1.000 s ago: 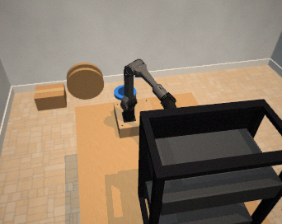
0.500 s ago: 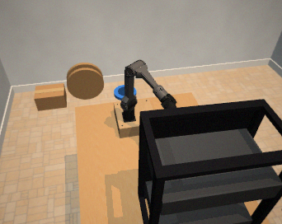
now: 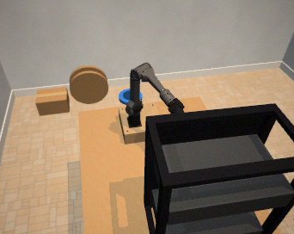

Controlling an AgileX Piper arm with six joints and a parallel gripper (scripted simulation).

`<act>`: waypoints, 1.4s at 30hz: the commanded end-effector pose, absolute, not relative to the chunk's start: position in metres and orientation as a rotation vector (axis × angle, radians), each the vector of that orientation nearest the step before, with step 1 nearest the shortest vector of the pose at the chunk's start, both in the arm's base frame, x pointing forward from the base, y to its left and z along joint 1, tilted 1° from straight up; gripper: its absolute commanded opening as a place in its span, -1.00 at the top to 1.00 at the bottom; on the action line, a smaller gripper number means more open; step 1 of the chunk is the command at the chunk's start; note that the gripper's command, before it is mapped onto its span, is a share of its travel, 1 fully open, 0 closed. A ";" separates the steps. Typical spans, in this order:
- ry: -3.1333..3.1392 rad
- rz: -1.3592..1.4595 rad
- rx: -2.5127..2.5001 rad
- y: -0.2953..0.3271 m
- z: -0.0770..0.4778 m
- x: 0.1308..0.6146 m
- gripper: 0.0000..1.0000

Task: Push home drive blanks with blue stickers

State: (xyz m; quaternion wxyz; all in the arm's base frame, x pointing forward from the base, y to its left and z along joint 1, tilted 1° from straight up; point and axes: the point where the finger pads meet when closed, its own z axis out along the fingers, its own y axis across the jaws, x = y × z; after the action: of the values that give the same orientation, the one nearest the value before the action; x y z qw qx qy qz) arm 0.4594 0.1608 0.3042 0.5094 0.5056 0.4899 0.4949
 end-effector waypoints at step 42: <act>1.176 1.194 1.216 0.160 0.306 0.467 1.00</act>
State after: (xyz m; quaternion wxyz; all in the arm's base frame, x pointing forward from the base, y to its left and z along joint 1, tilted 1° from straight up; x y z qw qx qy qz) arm 0.4653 0.1606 0.3043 0.5090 0.5056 0.4904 0.4948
